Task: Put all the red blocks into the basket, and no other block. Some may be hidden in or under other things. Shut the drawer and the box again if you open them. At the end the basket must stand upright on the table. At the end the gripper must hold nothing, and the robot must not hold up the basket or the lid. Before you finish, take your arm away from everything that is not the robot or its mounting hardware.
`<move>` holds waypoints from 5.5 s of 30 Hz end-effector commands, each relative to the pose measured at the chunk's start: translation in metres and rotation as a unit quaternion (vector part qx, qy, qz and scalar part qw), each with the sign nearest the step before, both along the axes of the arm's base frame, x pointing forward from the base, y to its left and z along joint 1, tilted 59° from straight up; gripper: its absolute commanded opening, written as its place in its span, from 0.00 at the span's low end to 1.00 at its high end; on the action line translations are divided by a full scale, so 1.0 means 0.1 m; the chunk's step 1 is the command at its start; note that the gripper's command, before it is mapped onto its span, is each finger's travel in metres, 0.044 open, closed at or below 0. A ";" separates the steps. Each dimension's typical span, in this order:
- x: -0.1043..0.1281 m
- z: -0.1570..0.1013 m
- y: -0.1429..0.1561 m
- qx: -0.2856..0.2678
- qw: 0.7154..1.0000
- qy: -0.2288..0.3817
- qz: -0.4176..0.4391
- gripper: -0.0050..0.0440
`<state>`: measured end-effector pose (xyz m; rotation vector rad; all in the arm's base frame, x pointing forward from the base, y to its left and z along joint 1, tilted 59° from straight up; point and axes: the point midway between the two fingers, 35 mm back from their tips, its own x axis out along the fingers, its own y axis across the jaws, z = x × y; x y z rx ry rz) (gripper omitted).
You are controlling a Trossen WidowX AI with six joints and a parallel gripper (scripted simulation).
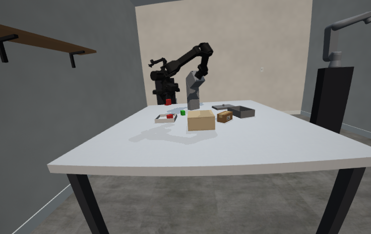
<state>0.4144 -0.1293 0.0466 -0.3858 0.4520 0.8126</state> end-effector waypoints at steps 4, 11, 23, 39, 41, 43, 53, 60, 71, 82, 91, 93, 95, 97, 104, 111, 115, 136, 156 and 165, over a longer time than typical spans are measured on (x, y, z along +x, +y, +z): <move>-0.03 -0.40 -0.28 0.015 1.000 0.010 -0.006 0.10; -0.06 -0.69 -0.49 0.015 1.000 0.010 -0.006 0.10; 0.34 -1.04 -0.09 0.015 1.000 0.010 -0.006 0.10; 0.55 -1.22 0.13 0.015 1.000 0.010 -0.006 0.10; 0.57 -1.24 0.15 0.015 1.000 0.010 -0.006 0.10; 0.57 -1.24 0.15 0.015 1.000 0.010 -0.006 0.10; 0.61 -1.27 0.19 0.015 1.000 0.010 -0.006 0.10; 0.65 -1.31 0.24 0.015 1.000 0.010 -0.006 0.10; 0.66 -1.31 0.24 0.015 1.000 0.010 -0.006 0.62; 0.54 -1.21 0.12 0.015 1.000 0.010 -0.006 0.62; 0.26 -0.97 -0.17 0.015 1.000 0.010 -0.006 0.62; 0.18 -0.90 -0.25 0.015 1.000 0.010 -0.006 0.62; 0.10 -0.83 -0.33 0.015 1.000 0.010 -0.006 0.62; 0.02 -0.76 -0.41 0.015 1.000 0.010 -0.006 0.62; -0.06 -0.69 -0.49 0.015 1.000 0.010 -0.006 0.62; -0.12 -0.30 -0.11 -0.030 0.998 -0.036 0.033 1.00; -0.11 0.01 0.15 -0.030 0.998 -0.036 0.033 1.00; -0.47 1.07 1.39 -0.074 0.991 -0.081 0.072 1.00; -1.47 1.53 2.77 -0.162 0.961 -0.169 0.148 1.00; -2.13 1.50 3.38 -0.162 0.961 -0.169 0.148 1.00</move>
